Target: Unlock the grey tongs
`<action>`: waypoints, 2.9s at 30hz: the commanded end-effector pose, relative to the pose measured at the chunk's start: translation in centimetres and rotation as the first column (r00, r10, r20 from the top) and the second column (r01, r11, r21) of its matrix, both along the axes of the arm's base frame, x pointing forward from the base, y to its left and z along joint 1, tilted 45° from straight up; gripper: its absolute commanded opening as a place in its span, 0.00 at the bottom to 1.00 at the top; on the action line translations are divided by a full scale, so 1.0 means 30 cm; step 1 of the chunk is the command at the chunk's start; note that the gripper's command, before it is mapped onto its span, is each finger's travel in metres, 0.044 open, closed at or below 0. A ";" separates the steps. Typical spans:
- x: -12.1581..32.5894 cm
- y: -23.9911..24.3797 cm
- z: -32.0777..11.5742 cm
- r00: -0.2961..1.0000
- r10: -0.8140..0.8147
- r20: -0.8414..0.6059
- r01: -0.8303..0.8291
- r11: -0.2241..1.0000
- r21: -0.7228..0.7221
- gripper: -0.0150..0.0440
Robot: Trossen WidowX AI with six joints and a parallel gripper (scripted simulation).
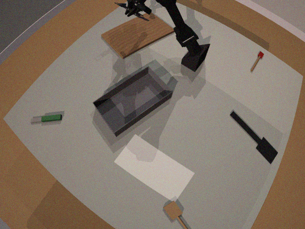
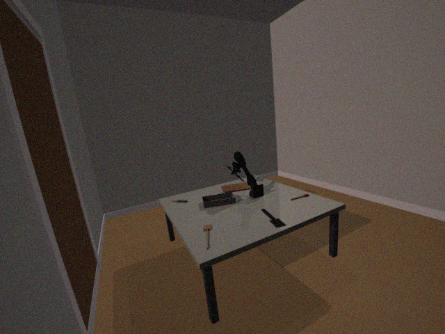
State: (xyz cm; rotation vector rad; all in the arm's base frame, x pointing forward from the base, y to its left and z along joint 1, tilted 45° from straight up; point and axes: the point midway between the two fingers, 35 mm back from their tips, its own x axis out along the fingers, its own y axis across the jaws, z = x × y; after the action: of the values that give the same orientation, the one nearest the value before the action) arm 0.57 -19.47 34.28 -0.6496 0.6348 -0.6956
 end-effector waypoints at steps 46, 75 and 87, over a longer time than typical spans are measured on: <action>0.064 0.015 -0.096 0.988 0.043 -0.148 0.005 0.953 0.304 0.00; 0.063 0.009 -0.116 0.872 -0.115 -0.475 0.336 0.847 0.412 0.00; 0.058 -0.011 -0.061 0.797 -0.267 -0.542 0.484 0.820 0.307 0.00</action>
State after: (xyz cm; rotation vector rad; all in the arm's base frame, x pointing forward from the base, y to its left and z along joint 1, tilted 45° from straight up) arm 2.32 -19.67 31.53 -0.2474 1.3651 -0.6827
